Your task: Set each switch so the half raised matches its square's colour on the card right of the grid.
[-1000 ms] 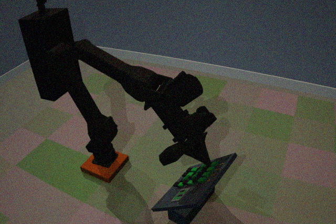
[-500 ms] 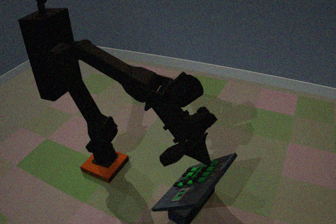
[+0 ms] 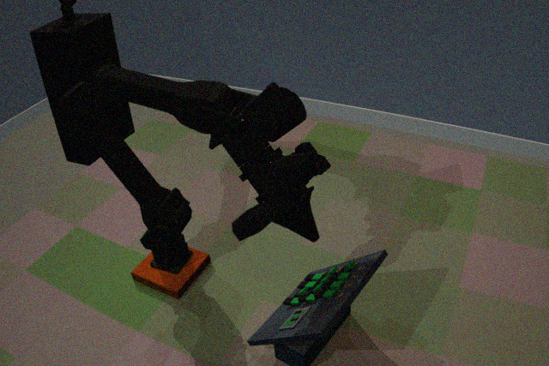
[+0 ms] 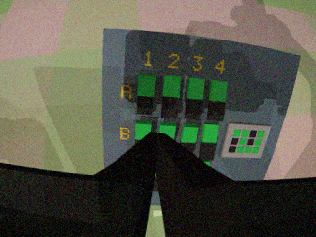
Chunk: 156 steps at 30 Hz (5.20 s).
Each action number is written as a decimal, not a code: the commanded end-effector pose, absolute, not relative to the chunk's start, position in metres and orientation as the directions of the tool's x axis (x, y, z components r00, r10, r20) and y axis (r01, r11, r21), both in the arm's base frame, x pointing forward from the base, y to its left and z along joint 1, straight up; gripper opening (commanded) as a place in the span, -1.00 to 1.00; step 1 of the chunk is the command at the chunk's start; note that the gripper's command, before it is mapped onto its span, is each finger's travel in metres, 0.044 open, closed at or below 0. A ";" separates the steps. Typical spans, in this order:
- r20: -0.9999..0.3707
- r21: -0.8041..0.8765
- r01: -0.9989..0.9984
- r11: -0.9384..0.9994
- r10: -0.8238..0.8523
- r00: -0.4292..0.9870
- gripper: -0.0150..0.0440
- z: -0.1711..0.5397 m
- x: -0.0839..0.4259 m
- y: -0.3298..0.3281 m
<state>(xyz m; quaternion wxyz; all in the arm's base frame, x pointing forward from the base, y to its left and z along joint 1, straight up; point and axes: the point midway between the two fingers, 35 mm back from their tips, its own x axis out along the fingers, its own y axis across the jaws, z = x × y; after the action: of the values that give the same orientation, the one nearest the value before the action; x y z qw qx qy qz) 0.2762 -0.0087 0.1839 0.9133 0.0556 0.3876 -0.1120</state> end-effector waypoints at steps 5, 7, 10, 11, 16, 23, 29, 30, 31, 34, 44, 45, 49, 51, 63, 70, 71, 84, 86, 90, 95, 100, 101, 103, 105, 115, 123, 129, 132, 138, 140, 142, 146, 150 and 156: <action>-0.708 0.011 0.252 0.968 -0.170 0.685 -0.49 0.167 0.287 -0.024; -0.702 0.011 0.252 0.968 -0.172 0.691 -0.49 0.159 0.294 -0.026; -0.702 0.011 0.252 0.968 -0.172 0.691 -0.49 0.159 0.294 -0.026; -0.702 0.011 0.252 0.968 -0.172 0.691 -0.49 0.159 0.294 -0.026; -0.702 0.011 0.252 0.968 -0.172 0.691 -0.49 0.151 0.301 -0.028; -0.701 0.011 0.252 0.968 -0.172 0.692 -0.49 0.148 0.304 -0.029; -0.701 0.011 0.252 0.968 -0.172 0.692 -0.49 0.142 0.310 -0.030; -0.701 0.011 0.252 0.968 -0.172 0.692 -0.49 0.141 0.310 -0.030; -0.701 0.011 0.252 0.968 -0.172 0.692 -0.49 0.141 0.310 -0.030; -0.701 0.011 0.252 0.968 -0.172 0.692 -0.49 0.141 0.310 -0.030; -0.701 0.011 0.252 0.968 -0.172 0.692 -0.49 0.141 0.310 -0.030; -0.701 0.011 0.252 0.968 -0.172 0.692 -0.49 0.141 0.310 -0.030; -0.701 0.011 0.252 0.968 -0.172 0.692 -0.49 0.141 0.310 -0.030; -0.701 0.011 0.252 0.968 -0.172 0.692 -0.49 0.141 0.310 -0.030; -0.701 0.011 0.252 0.968 -0.172 0.692 -0.49 0.141 0.311 -0.030; -0.701 0.011 0.252 0.968 -0.172 0.692 -0.49 0.141 0.311 -0.030; -0.701 0.011 0.252 0.968 -0.172 0.692 -0.49 0.141 0.311 -0.030; -0.701 0.011 0.252 0.968 -0.172 0.692 -0.49 0.139 0.312 -0.031; -0.701 0.011 0.252 0.968 -0.172 0.692 -0.49 0.139 0.313 -0.031; -0.701 0.011 0.252 0.968 -0.172 0.692 -0.49 0.139 0.313 -0.031; -0.701 0.011 0.252 0.968 -0.172 0.692 -0.49 0.138 0.313 -0.031; -0.701 0.011 0.252 0.968 -0.173 0.692 -0.49 0.138 0.314 -0.031; -0.701 0.011 0.252 0.968 -0.173 0.692 -0.49 0.138 0.314 -0.031; -0.701 0.011 0.252 0.968 -0.173 0.692 -0.49 0.137 0.314 -0.031; -0.701 0.011 0.252 0.968 -0.173 0.692 -0.49 0.137 0.314 -0.031; -0.722 0.011 0.252 0.968 -0.167 0.672 -0.49 0.184 0.271 -0.020; -0.723 0.007 0.252 0.968 -0.169 0.670 -0.49 0.184 0.262 -0.055; -0.708 0.006 0.252 0.968 -0.173 0.684 -0.49 0.167 0.277 -0.064; -0.702 0.006 0.252 0.968 -0.175 0.690 -0.49 0.158 0.284 -0.066; -0.702 0.006 0.252 0.968 -0.175 0.691 -0.49 0.153 0.288 -0.067; -0.702 0.006 0.252 0.968 -0.175 0.691 -0.49 0.151 0.290 -0.068; -0.702 0.006 0.252 0.968 -0.175 0.691 -0.49 0.151 0.290 -0.068; -0.701 0.006 0.252 0.968 -0.175 0.691 -0.49 0.149 0.293 -0.068; -0.701 0.006 0.252 0.968 -0.176 0.691 -0.49 0.144 0.297 -0.070; -0.701 0.006 0.252 0.968 -0.176 0.691 -0.49 0.141 0.300 -0.070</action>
<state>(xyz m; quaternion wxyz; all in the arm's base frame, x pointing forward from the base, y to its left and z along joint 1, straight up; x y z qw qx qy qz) 0.2997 -0.0704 0.1445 0.9187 0.0523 0.3731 -0.1184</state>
